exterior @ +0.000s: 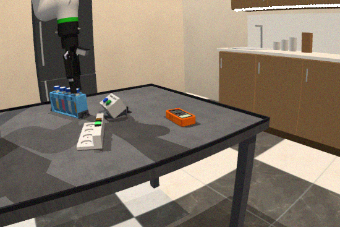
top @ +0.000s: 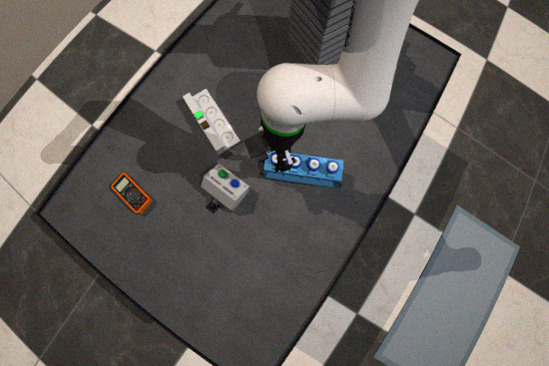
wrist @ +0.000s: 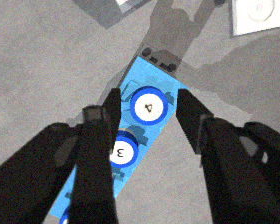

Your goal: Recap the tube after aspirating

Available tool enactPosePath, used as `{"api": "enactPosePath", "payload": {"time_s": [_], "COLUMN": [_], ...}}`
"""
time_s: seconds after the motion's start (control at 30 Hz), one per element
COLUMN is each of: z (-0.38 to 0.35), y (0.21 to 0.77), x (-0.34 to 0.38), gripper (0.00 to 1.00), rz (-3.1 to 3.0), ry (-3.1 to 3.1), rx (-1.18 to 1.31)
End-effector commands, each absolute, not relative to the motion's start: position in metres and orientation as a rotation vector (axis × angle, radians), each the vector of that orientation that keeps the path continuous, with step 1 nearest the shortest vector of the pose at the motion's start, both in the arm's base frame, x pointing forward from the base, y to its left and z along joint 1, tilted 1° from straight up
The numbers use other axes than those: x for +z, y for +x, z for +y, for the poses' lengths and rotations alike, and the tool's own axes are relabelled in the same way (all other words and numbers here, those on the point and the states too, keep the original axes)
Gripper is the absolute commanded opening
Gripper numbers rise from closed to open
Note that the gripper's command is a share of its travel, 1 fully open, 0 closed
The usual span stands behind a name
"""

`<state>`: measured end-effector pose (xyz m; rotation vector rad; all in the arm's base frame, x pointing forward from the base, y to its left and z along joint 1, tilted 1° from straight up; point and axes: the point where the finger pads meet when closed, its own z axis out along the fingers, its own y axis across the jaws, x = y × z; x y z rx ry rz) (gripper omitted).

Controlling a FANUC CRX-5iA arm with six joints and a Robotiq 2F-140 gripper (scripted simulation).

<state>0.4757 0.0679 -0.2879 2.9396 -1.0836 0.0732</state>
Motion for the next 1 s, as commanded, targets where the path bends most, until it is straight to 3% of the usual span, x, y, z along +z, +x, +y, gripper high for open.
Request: {"api": "enactPosePath", "payload": {"time_s": [0.0,0.03,0.07,0.53,0.97], "z": [0.0681,0.0681,0.0681,0.0682,0.0681], "y": [0.4767,0.4767,0.4767,0.4768,0.4768], "x": [-0.2873,-0.2873,-0.2873,-0.2873,-0.2877], "gripper": [0.41,0.41,0.30,0.30,0.30], "rz": [-1.108,-1.108,-1.108,-1.108,-1.995], "ry": [2.958,2.958,2.958,2.958,2.450], "rx": [0.006,0.006,0.006,0.006,-0.003]}}
